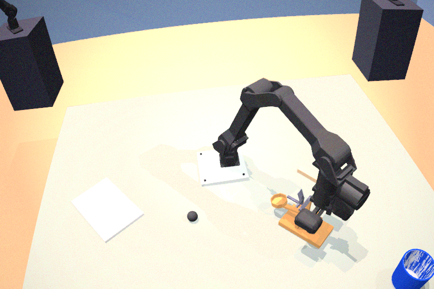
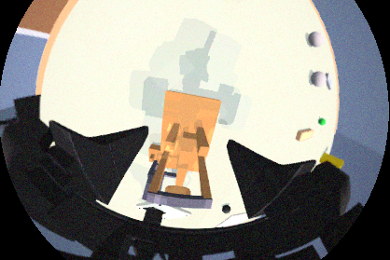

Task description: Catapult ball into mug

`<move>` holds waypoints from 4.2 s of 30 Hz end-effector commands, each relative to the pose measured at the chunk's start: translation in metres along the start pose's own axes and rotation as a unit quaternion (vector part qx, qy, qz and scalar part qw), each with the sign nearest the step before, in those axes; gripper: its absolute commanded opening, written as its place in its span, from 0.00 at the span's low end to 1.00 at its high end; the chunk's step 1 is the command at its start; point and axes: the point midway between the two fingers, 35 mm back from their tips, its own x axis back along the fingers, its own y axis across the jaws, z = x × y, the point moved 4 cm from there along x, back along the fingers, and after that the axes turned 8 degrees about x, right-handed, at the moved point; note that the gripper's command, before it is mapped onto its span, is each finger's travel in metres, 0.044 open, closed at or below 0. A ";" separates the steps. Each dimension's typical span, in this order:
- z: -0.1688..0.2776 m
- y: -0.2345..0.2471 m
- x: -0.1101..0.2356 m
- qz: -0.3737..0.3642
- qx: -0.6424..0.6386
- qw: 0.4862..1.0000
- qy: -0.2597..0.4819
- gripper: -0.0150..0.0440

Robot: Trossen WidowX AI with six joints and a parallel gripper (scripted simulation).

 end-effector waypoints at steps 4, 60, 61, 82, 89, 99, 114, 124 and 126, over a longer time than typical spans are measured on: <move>0.001 0.000 -0.013 -0.001 0.002 1.000 0.001 1.00; -0.001 0.001 -0.002 -0.001 0.001 1.000 0.001 0.25; -0.001 0.001 -0.003 -0.001 0.001 1.000 0.001 0.25; 0.000 0.001 -0.024 -0.002 0.001 1.000 0.004 0.25; 0.000 0.001 -0.024 -0.002 0.001 1.000 0.004 0.57; -0.002 0.001 -0.007 -0.002 0.001 1.000 0.004 1.00; 0.001 0.001 0.068 -0.002 0.002 1.000 0.002 1.00; 0.002 0.002 0.023 -0.001 0.002 1.000 0.001 1.00; 0.002 0.002 0.023 -0.001 0.002 1.000 0.001 1.00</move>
